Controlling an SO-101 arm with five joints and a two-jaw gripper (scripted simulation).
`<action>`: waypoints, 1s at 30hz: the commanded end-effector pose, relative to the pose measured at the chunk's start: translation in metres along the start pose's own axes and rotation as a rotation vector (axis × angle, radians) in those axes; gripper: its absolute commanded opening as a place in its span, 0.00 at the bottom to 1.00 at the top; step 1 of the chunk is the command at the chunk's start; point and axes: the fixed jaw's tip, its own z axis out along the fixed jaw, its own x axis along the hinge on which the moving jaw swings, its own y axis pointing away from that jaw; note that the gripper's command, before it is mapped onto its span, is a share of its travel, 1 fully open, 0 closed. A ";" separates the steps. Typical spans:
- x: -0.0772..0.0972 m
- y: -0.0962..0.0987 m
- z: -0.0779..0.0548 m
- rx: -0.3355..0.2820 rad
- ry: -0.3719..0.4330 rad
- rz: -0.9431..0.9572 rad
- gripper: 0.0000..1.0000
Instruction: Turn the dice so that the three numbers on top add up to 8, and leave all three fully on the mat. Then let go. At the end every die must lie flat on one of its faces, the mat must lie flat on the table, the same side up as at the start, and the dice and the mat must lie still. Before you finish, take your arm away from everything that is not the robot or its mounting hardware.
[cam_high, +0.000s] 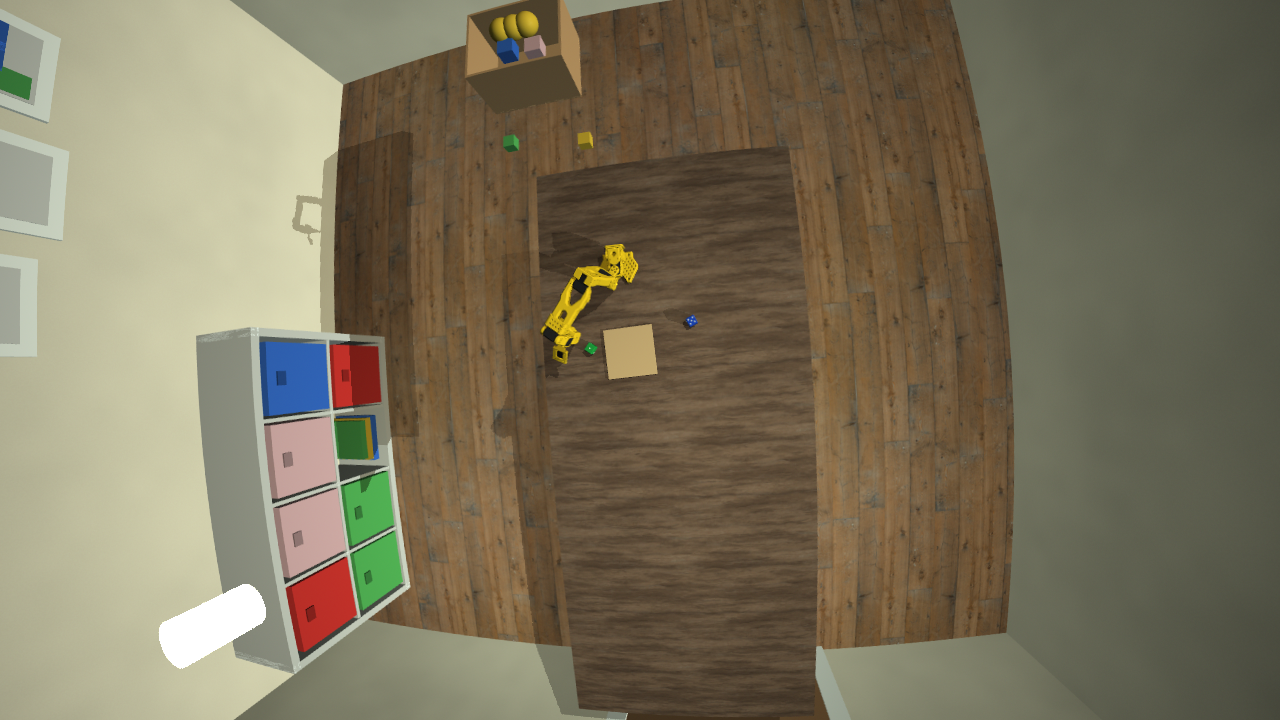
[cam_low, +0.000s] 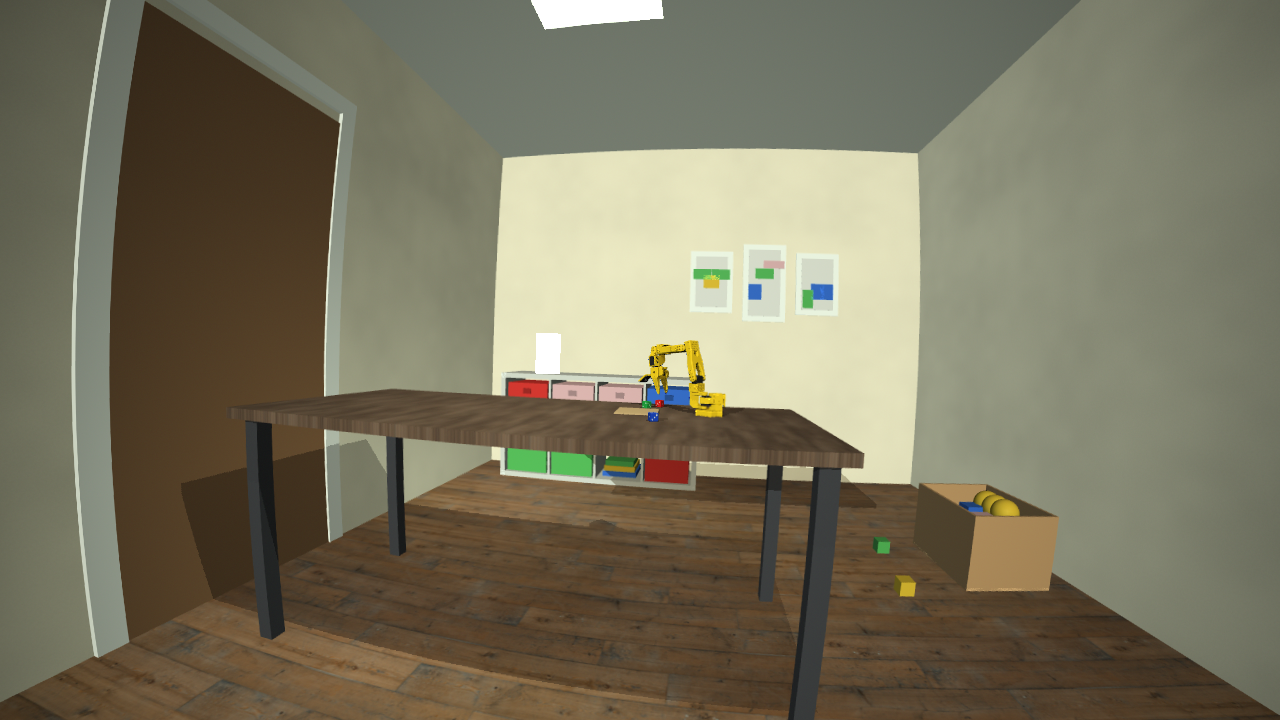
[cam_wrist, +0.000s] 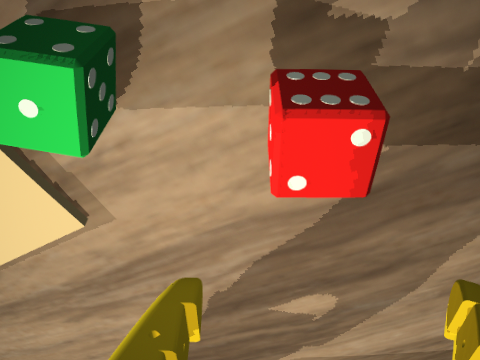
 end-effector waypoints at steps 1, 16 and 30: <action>-0.003 -0.003 -0.010 0.011 -0.061 0.001 0.31; -0.014 -0.005 -0.015 0.034 -0.167 -0.012 0.31; -0.014 -0.005 -0.014 0.034 -0.167 -0.012 0.31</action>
